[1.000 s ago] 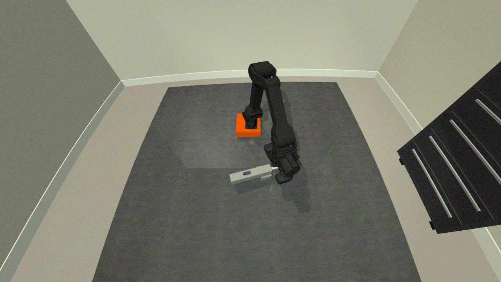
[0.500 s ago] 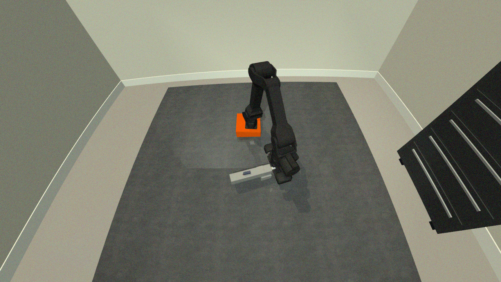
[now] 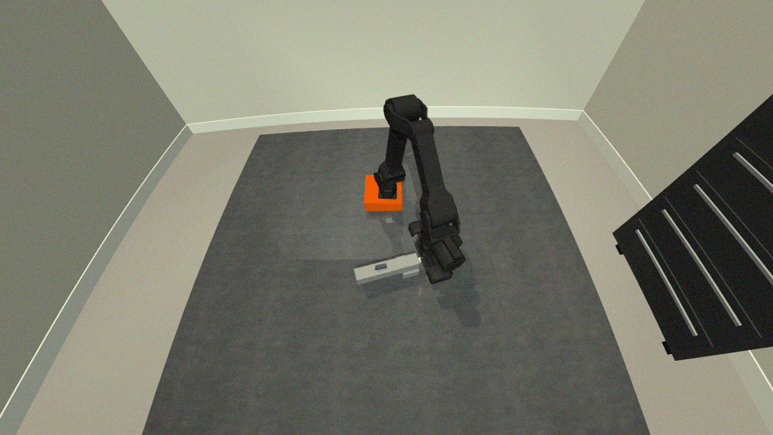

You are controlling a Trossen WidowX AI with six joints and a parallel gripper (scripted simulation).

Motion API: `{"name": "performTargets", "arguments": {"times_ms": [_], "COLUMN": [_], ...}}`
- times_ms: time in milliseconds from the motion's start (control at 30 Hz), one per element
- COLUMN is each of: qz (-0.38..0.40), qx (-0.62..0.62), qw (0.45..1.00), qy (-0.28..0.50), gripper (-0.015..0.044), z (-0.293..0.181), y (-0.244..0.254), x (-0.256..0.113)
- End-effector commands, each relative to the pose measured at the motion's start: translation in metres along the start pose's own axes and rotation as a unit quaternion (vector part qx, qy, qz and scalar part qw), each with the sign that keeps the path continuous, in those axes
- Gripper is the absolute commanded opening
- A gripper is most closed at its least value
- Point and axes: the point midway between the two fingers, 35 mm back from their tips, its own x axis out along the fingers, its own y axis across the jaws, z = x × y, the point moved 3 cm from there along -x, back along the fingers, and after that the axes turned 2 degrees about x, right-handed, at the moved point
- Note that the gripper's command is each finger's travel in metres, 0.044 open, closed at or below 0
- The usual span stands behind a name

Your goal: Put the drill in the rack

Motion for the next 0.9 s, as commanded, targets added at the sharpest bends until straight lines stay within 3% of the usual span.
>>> {"name": "performTargets", "arguments": {"times_ms": [0, 733, 867], "qz": [0.0, 0.0, 0.002], "qx": [0.001, 0.001, -0.001], "qw": [1.0, 1.0, 1.0], "qy": [0.0, -0.002, -0.002], "gripper": [0.0, 0.0, 0.0105], "z": [0.005, 0.039, 0.035], "y": [0.0, 0.0, 0.001], "x": [0.0, 0.0, 0.001]}}
